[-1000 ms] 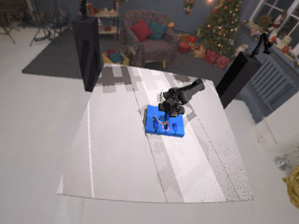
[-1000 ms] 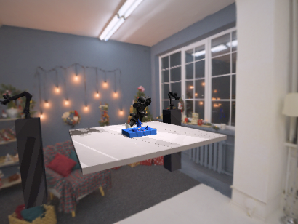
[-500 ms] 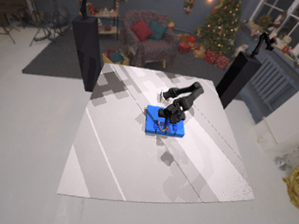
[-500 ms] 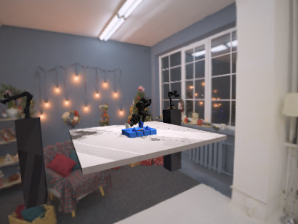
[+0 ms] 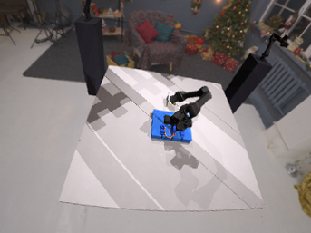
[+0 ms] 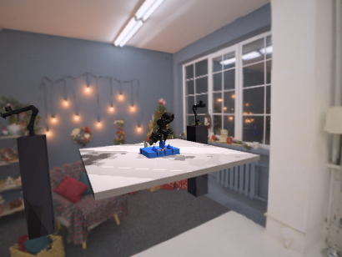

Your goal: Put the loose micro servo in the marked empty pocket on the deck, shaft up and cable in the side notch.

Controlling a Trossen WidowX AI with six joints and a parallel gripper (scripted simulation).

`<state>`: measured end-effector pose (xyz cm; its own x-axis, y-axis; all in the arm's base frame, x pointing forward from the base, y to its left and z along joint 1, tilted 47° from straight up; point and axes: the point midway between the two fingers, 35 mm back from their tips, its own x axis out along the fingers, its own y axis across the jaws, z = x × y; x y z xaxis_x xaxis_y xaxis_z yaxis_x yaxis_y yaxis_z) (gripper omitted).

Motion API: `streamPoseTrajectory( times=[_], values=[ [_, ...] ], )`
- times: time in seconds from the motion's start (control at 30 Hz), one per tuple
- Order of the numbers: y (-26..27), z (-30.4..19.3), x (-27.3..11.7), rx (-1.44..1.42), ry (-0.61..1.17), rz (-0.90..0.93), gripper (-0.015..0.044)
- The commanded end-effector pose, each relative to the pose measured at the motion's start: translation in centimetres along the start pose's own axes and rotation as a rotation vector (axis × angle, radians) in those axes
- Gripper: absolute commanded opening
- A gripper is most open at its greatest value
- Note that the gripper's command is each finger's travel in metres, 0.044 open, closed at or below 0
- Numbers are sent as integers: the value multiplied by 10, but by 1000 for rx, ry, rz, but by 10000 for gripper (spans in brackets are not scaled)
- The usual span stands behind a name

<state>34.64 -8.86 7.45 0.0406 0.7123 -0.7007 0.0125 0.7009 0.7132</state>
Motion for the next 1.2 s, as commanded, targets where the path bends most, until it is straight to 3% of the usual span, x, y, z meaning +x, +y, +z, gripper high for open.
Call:
streamPoseTrajectory(
  times=[0.0,1.17],
  values=[
    [1,0,7,6,-1,6,0],
    [1,0,25,6,-1,7,0]
  ],
)
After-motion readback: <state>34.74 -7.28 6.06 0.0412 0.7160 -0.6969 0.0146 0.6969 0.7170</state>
